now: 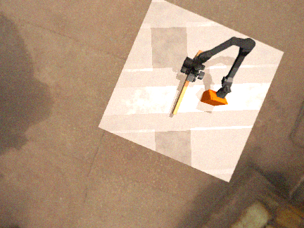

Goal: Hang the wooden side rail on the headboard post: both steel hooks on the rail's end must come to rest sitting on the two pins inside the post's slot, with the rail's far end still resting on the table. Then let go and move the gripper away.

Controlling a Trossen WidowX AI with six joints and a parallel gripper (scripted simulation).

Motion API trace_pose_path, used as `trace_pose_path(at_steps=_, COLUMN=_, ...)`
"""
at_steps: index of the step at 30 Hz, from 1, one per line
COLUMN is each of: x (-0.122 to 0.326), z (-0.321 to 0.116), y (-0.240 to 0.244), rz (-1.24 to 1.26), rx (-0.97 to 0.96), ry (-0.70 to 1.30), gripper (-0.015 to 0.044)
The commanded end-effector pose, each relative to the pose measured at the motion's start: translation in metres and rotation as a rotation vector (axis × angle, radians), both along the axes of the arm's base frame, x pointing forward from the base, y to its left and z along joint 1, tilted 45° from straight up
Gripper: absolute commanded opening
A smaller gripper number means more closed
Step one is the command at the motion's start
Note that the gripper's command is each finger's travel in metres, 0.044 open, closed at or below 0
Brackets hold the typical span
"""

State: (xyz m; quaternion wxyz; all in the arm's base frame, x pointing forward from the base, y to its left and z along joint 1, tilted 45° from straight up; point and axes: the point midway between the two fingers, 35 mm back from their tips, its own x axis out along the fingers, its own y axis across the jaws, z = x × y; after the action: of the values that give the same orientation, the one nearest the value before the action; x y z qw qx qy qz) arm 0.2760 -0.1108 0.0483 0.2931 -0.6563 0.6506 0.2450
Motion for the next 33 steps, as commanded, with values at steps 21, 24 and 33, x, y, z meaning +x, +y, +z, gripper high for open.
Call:
trace_pose_path(at_steps=21, x=0.0018, z=0.0036, y=-0.0006, rz=0.006, rx=-0.002, ry=-0.001, gripper=0.0)
trace_pose_path(at_steps=24, x=0.0016, z=0.0038, y=-0.0009, rz=0.006, rx=-0.002, ry=-0.001, gripper=0.0)
trace_pose_path(at_steps=33, x=0.0005, z=0.0041, y=-0.0018, rz=0.006, rx=-0.002, ry=-0.001, gripper=0.0)
